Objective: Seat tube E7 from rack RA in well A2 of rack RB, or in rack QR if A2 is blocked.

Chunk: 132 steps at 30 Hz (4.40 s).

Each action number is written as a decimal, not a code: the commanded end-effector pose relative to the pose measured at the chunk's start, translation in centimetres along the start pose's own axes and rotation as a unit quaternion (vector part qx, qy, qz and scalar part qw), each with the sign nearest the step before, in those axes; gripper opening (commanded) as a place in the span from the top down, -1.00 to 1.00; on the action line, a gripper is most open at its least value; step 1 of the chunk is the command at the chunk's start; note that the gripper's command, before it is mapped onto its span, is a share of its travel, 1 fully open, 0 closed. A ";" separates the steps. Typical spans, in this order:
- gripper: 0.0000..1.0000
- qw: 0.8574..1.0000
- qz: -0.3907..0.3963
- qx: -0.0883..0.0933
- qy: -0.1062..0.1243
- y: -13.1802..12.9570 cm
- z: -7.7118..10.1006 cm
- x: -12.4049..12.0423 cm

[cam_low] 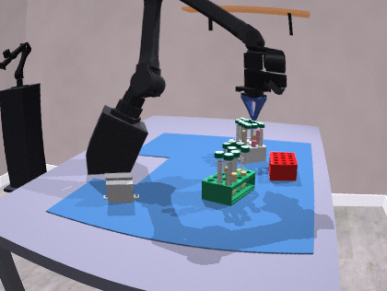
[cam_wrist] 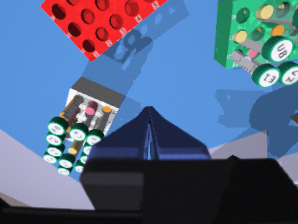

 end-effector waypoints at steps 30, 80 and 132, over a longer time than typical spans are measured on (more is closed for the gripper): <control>1.00 0.950 -0.309 0.015 -0.036 0.7 1.9 2.6; 1.00 0.957 -0.287 0.011 -0.041 -7.2 2.4 3.9; 1.00 0.952 -0.304 0.001 -0.031 -16.3 1.8 3.5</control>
Point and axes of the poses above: the point where the finger pads meet when closed, its own z axis back along the fingers, its own y axis across the jaws, x = y × z, the point moved 10 cm from there along z, back along the fingers, and after that the axes turned 15 degrees about z, right-handed, at the moved point
